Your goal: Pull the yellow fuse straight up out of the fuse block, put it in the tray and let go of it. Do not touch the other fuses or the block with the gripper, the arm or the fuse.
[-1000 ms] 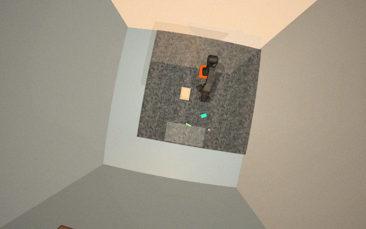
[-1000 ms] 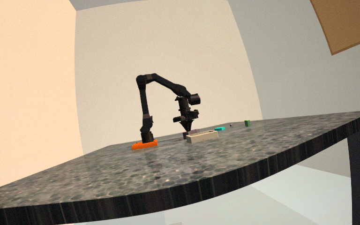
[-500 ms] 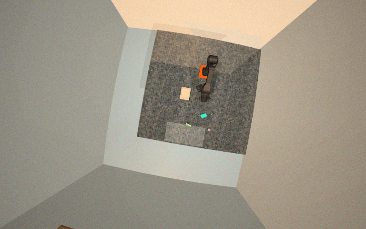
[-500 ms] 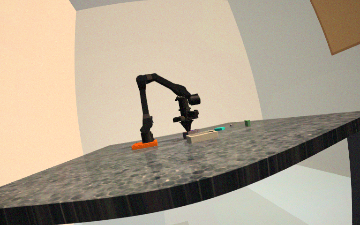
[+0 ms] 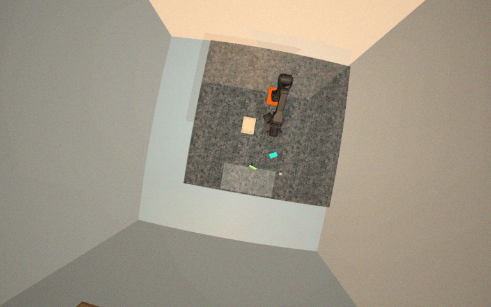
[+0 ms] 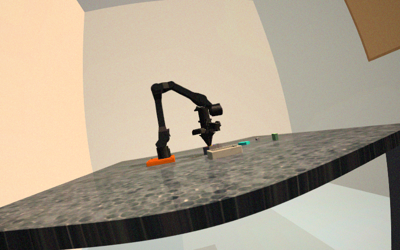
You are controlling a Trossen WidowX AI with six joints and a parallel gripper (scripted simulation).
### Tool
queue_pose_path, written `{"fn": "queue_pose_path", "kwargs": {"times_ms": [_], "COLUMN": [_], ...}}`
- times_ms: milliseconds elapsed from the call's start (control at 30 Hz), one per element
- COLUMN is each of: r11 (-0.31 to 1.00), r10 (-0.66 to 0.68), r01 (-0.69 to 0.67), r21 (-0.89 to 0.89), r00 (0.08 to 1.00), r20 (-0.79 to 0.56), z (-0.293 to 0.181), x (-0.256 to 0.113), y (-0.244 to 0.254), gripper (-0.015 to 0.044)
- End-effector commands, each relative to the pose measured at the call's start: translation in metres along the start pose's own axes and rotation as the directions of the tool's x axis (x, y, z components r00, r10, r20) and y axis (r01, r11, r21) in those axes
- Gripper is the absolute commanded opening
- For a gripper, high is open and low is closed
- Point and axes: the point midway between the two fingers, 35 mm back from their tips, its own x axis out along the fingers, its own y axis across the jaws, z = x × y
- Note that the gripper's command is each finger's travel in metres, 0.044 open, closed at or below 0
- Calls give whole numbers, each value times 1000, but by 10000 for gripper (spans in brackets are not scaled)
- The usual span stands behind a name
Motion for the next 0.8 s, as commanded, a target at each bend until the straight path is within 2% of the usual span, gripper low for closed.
{"fn": "queue_pose_path", "kwargs": {"times_ms": [0,767], "r11": [1000,1000], "r10": [2,3], "r01": [-2,-3], "r21": [0,1], "r00": [1000,1000], "r20": [1,1], "z": [0,0], "x": [-3,-15], "y": [0,1], "gripper": [0,0]}}
